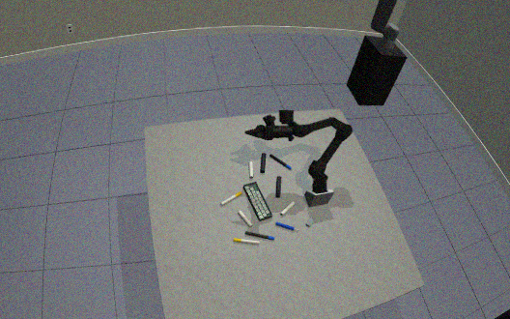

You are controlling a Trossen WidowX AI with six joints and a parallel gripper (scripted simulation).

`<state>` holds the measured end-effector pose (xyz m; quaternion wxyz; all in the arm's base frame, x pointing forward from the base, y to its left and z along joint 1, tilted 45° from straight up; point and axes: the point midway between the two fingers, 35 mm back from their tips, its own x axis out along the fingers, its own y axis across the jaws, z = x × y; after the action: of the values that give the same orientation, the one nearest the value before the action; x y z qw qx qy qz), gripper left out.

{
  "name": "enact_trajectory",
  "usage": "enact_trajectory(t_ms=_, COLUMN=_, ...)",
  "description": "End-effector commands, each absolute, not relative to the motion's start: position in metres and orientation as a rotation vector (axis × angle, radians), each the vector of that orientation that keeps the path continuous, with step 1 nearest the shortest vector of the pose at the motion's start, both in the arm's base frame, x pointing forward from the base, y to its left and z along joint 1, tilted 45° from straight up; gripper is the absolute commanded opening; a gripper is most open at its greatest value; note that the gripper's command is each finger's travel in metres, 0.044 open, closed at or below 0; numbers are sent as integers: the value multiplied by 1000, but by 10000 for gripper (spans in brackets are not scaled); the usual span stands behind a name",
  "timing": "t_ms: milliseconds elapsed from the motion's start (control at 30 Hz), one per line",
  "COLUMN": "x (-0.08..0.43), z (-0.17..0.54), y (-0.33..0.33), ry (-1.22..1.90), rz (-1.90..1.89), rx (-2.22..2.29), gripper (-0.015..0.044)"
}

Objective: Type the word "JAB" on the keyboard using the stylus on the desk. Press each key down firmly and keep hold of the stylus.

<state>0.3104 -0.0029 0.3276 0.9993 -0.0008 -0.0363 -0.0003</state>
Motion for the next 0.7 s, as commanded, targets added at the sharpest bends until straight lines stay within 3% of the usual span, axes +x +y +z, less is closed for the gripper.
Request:
enact_trajectory(t_ms=0, x=311, z=326, y=-3, ry=-67, rz=0, rx=-1, gripper=414)
enact_trajectory(t_ms=167, x=334, z=285, y=8, ry=115, rz=3, rx=11, gripper=282)
enact_trajectory(t_ms=500, x=363, z=127, y=25, ry=790, rz=-158, rx=-74, gripper=20)
enact_trajectory(t_ms=667, x=347, z=61, y=27, ry=1091, rz=-272, rx=-235, gripper=0)
